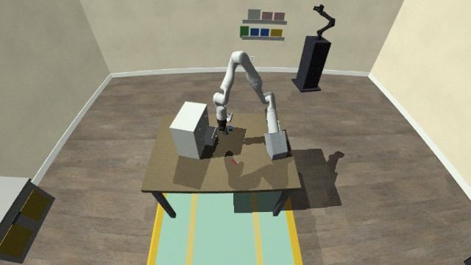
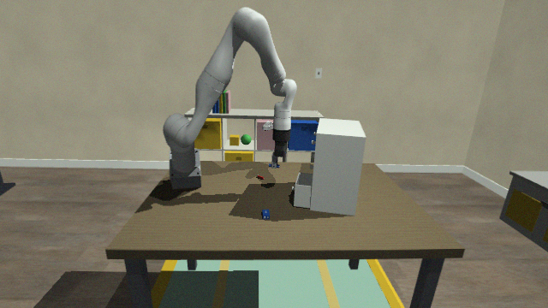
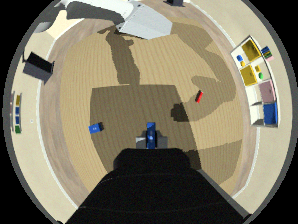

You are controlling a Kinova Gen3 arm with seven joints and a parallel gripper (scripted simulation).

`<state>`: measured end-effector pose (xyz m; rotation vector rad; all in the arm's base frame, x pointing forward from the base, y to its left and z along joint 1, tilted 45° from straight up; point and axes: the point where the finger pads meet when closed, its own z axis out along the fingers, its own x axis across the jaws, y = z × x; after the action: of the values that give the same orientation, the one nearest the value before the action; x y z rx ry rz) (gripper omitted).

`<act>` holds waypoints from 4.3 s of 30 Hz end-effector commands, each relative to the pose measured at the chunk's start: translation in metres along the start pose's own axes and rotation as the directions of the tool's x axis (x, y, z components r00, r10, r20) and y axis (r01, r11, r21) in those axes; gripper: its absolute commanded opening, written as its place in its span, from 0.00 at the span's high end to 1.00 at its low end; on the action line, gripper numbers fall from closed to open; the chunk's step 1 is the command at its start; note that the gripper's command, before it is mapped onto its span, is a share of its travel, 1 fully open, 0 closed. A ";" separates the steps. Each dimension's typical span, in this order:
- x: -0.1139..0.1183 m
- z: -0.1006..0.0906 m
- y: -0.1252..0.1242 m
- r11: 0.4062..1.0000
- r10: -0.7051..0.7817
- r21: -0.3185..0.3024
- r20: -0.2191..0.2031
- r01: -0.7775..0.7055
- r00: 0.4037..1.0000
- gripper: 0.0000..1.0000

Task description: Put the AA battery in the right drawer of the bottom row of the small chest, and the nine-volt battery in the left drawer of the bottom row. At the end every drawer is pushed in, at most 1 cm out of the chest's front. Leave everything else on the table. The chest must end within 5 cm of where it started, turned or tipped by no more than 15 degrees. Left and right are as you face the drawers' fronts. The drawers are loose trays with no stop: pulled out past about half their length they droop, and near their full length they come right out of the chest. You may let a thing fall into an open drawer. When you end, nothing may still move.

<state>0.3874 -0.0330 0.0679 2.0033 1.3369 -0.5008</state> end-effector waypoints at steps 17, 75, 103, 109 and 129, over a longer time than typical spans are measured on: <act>0.001 -0.001 0.000 0.998 0.001 -0.069 0.000 -0.001 1.000 0.69; 0.002 0.002 -0.007 0.693 0.001 -0.721 -0.002 -0.002 1.000 0.69; 0.001 0.006 -0.010 0.383 0.000 -0.924 -0.003 -0.002 1.000 0.69; 0.001 0.006 -0.010 0.354 0.000 -0.935 -0.003 -0.003 1.000 0.69; 0.000 0.006 -0.009 0.341 0.000 -0.940 -0.003 -0.003 1.000 0.69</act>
<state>0.3793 -0.0344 0.0601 0.9684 1.1745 0.3060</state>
